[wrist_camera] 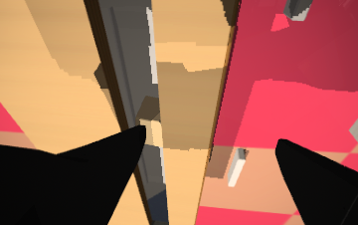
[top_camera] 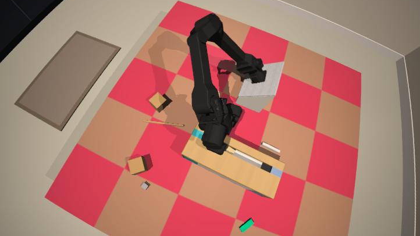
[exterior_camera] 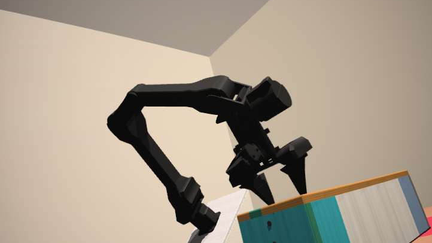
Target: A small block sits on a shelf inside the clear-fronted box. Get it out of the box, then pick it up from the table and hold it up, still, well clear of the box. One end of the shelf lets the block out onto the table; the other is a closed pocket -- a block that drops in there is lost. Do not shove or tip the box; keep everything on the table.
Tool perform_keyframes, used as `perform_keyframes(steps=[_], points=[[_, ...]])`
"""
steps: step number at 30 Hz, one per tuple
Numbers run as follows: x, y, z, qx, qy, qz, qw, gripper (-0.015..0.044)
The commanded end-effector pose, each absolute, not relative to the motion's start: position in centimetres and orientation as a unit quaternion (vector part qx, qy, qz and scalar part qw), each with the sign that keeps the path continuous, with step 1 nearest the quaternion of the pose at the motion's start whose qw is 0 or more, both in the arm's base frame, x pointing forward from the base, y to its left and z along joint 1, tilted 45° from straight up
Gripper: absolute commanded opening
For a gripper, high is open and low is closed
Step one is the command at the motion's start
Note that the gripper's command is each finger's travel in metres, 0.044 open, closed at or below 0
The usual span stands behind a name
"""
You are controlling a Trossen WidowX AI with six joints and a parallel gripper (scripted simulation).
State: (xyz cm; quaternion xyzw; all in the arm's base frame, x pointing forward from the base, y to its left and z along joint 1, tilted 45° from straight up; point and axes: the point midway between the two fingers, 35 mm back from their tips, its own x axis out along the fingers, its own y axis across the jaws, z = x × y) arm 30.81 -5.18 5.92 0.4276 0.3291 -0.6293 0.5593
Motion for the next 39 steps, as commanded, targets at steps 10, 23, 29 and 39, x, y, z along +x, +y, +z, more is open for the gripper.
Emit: perform_keyframes(steps=[10, 23, 29, 39], points=[[30.5, -6.7, 4.3, 0.426, 0.332, -0.630, 0.559, 0.0400], [30.2, -8.2, 2.8, 0.426, 0.331, -0.630, 0.559, 0.0400], [30.1, -8.8, 2.3, 0.426, 0.331, -0.630, 0.559, 0.0400], [30.4, -7.1, 1.4, 0.426, 0.332, -0.629, 0.560, 0.0400]])
